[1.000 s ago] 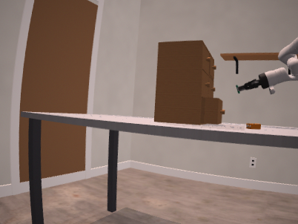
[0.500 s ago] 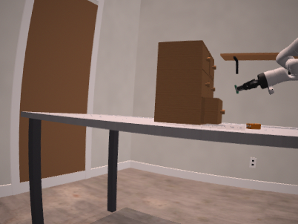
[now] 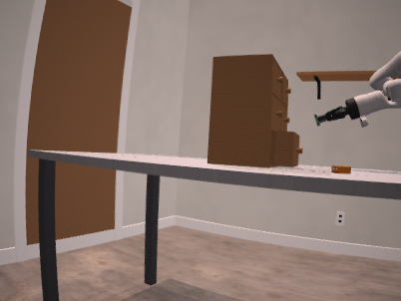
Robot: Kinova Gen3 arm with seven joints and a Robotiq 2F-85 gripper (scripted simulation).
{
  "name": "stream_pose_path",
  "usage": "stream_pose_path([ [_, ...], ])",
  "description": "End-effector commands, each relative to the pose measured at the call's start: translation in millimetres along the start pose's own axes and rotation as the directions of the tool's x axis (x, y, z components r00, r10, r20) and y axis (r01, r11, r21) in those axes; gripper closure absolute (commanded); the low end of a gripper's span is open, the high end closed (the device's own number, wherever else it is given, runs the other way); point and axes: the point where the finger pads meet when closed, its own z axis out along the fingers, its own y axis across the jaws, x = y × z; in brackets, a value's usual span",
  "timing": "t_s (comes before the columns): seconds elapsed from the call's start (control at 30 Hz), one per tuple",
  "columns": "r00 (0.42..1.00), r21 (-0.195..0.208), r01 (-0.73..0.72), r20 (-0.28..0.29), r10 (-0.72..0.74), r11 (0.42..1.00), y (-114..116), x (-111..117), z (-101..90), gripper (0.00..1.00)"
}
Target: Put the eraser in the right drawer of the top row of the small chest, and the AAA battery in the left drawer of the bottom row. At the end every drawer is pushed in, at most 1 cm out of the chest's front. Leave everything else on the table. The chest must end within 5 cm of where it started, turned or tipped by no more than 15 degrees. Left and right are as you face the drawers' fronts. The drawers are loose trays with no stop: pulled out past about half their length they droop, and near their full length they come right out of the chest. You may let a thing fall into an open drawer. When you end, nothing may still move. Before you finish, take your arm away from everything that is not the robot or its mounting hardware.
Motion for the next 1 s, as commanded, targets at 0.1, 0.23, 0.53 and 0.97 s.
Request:
stream_pose_path([
  [0.1, 1.000, -0.002, -0.004, 0.002, 0.004, 1.000, 7.7, -2.0, 2.2, 0.95],
  [0.23, 1.000, 0.000, -0.004, -0.002, 0.004, 1.000, 10.9, -0.5, 3.9, 0.95],
  [0.53, 1.000, -0.001, -0.007, -0.007, 0.007, 1.000, 19.8, 2.0, 7.4, 0.95],
  [0.97, 1.000, 0.001, 0.002, -0.010, -0.002, 1.000, 33.4, 3.4, 14.1, 0.95],
])
